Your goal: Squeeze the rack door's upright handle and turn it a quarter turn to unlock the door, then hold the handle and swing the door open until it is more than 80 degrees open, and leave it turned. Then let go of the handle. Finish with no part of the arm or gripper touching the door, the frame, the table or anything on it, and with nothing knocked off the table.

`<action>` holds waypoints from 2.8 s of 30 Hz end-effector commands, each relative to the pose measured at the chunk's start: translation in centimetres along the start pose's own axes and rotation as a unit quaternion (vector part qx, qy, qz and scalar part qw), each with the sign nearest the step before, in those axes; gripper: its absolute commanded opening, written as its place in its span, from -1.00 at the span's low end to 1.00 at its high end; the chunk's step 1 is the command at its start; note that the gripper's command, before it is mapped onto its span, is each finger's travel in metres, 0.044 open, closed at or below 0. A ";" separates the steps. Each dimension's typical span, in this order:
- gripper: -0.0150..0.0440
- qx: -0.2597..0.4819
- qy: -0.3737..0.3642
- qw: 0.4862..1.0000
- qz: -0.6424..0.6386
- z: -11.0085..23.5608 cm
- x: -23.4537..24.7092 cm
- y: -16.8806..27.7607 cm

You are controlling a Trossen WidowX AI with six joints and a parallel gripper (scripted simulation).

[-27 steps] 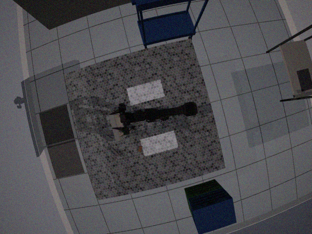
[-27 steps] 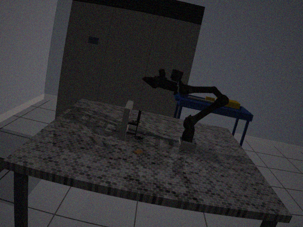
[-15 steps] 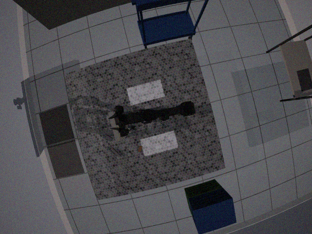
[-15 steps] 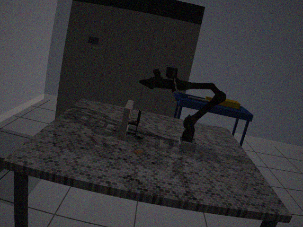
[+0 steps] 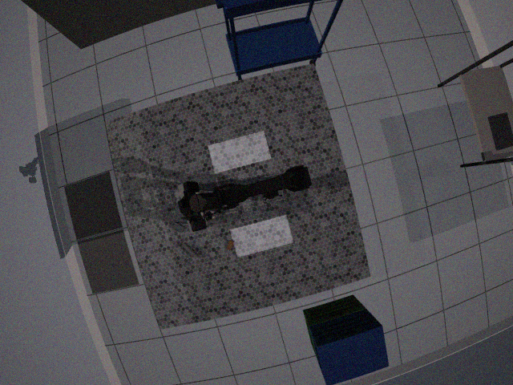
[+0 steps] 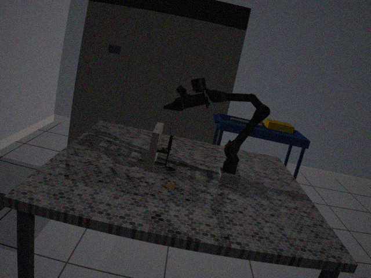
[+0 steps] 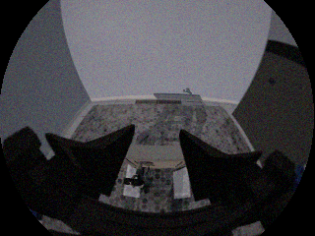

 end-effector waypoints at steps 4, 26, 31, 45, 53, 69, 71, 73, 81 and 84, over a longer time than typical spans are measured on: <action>0.48 0.092 0.003 0.996 0.001 -1.5 1.1 -0.2; 0.48 0.358 0.027 0.933 0.015 -4.3 3.8 0.5; 0.48 0.414 0.036 0.909 0.021 -4.7 4.4 0.7; 0.48 0.537 0.062 0.841 0.039 -5.2 5.8 1.1; 0.48 0.536 0.062 0.841 0.039 -5.5 5.8 1.6; 0.48 0.536 0.062 0.841 0.039 -6.7 5.4 3.8; 0.48 0.536 0.062 0.841 0.039 -6.9 5.4 4.1; 0.48 0.536 0.062 0.841 0.039 -7.0 5.3 4.4; 0.48 0.536 0.062 0.841 0.039 -7.5 5.1 5.6; 0.48 0.536 0.062 0.841 0.039 -7.7 5.1 6.0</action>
Point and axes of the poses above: the point midway between the two fingers, 35 mm back from their tips, its own z axis back along the fingers, its own x axis across the jaws, y = z × x, the point moved 9 cm from there along z, back along the fingers, and after that the axes turned 3 degrees about -z, right-handed, at the moved point
